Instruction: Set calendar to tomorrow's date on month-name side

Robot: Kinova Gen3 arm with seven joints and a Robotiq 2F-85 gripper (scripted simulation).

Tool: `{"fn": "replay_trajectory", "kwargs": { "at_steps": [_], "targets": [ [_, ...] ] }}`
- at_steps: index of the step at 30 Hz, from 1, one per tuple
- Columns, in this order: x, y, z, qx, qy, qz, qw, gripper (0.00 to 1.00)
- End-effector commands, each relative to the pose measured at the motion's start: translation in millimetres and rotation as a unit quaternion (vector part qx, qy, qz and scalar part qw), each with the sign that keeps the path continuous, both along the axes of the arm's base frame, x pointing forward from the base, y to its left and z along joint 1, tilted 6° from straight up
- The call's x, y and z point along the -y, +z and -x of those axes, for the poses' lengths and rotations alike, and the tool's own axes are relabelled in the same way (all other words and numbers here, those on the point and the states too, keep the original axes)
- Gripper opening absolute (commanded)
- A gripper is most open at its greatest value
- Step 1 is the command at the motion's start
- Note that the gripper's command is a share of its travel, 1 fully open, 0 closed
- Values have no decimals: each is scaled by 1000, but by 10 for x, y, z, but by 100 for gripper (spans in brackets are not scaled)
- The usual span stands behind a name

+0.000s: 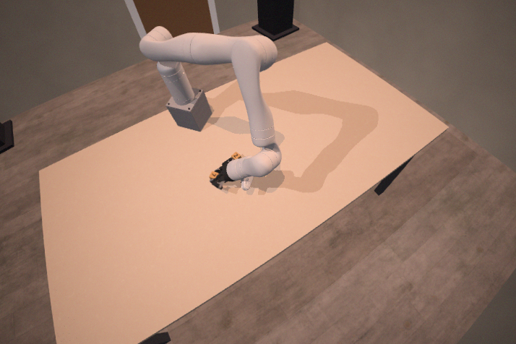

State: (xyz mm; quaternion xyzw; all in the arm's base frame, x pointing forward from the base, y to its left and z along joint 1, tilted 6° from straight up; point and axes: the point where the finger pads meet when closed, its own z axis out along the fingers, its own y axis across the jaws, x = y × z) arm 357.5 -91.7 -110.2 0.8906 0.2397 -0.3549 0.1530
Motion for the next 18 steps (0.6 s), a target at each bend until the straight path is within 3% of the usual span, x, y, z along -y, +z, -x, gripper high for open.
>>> {"fn": "replay_trajectory", "kwargs": {
  "at_steps": [1,10,11,18],
  "targets": [
    [-12,-27,-28,7,-3,-1,1000,46],
    [-12,-27,-28,7,-3,-1,1000,46],
    [-12,-27,-28,7,-3,-1,1000,26],
    [-12,-27,-28,7,-3,-1,1000,26]
  ]
}}
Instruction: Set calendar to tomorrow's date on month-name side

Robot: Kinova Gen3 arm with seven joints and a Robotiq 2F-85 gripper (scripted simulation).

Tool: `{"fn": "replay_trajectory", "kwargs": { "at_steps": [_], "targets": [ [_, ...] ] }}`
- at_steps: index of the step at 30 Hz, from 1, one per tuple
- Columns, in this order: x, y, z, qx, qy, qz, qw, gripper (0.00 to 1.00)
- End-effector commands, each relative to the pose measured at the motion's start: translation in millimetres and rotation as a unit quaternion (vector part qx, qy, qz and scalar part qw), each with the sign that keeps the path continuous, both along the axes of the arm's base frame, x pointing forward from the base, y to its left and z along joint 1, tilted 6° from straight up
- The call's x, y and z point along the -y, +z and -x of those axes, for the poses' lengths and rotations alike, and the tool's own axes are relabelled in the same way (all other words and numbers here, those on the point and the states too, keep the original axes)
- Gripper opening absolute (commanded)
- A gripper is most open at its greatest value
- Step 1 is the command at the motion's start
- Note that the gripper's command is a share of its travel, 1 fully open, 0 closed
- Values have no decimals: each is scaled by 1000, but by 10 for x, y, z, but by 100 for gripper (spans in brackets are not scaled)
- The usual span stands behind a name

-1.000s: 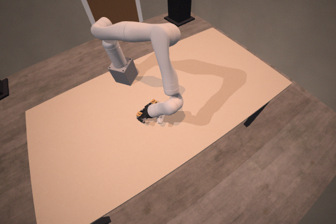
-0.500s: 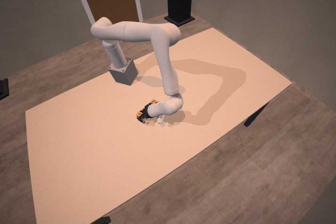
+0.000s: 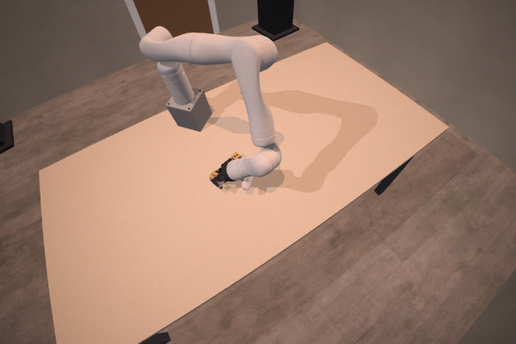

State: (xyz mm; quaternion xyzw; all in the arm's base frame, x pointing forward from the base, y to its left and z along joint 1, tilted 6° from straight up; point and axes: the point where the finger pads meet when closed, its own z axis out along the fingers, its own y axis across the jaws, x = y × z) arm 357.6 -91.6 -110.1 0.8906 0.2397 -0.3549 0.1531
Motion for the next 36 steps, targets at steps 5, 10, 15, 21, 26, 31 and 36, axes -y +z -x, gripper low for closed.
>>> {"fn": "replay_trajectory", "kwargs": {
  "at_steps": [5,10,15,21,26,31,36],
  "targets": [
    [-11,-28,-27,7,-3,-1,1000,26],
    [-11,-28,-27,7,-3,-1,1000,26],
    [-11,-28,-27,7,-3,-1,1000,26],
    [-11,-28,-27,7,-3,-1,1000,26],
    [-11,-28,-27,7,-3,-1,1000,26],
    [-9,6,5,3,-5,0,1000,26],
    [-20,143,39,-1,-7,1,1000,26]
  ]
}}
